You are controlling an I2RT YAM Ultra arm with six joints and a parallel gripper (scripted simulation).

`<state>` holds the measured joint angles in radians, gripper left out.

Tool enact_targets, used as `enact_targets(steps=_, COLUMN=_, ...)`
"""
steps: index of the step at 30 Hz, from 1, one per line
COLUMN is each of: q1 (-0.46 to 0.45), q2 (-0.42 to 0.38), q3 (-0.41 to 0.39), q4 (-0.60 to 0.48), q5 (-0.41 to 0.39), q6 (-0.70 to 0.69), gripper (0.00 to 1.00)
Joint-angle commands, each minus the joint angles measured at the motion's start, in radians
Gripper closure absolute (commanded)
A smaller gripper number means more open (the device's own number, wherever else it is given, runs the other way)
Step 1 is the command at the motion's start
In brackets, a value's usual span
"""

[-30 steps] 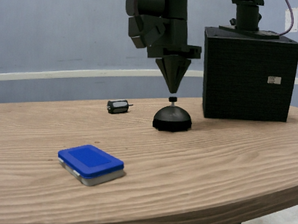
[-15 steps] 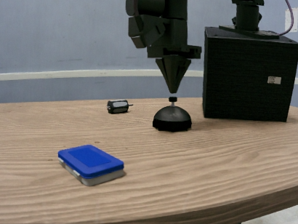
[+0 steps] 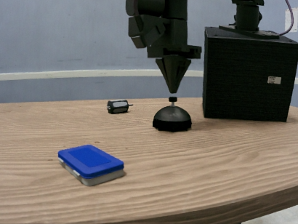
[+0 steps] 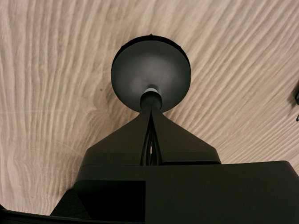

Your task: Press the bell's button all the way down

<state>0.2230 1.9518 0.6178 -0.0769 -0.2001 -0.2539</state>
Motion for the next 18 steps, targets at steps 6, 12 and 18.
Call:
enact_targets(steps=6, q1=0.005, q2=-0.006, q3=0.002, q4=0.017, q5=0.003, q6=0.009, gripper=1.00)
enact_targets(steps=12, q1=0.010, q2=0.028, q3=0.009, q4=0.034, q5=0.005, q6=0.013, gripper=1.00)
enact_targets(steps=18, q1=0.012, q2=0.052, q3=0.024, q4=0.057, q5=0.006, q6=0.018, gripper=1.00)
